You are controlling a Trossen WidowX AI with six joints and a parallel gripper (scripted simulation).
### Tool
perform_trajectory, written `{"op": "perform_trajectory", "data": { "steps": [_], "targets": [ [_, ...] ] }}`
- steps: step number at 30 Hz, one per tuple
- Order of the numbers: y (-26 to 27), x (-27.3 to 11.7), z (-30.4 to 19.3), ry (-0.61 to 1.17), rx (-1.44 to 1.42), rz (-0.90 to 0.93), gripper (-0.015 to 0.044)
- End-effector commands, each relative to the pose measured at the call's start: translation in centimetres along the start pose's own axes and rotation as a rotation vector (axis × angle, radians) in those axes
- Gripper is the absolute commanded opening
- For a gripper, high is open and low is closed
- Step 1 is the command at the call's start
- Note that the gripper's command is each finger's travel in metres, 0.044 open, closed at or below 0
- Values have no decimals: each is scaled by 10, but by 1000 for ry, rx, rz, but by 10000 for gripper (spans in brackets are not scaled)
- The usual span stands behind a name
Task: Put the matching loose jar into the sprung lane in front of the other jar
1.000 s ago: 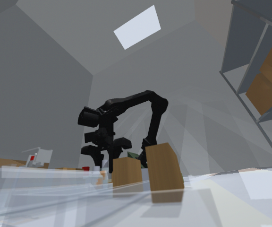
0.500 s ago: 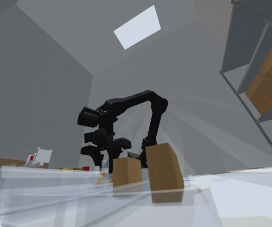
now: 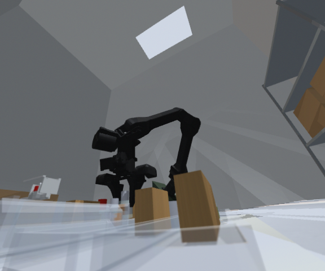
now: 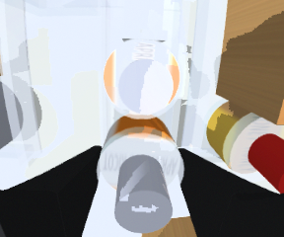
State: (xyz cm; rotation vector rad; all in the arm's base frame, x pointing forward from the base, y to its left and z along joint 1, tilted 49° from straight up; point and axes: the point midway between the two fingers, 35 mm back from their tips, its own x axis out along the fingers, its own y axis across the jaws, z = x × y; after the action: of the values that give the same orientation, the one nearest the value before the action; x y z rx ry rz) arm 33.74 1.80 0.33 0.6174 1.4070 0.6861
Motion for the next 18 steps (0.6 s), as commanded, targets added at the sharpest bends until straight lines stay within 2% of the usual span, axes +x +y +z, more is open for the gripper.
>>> {"op": "perform_trajectory", "data": {
  "steps": [1, 18],
  "targets": [
    [2, -2, 8, -20, -14, 3, 0],
    [1, 3, 8, -20, -14, 3, 0]
  ]
}}
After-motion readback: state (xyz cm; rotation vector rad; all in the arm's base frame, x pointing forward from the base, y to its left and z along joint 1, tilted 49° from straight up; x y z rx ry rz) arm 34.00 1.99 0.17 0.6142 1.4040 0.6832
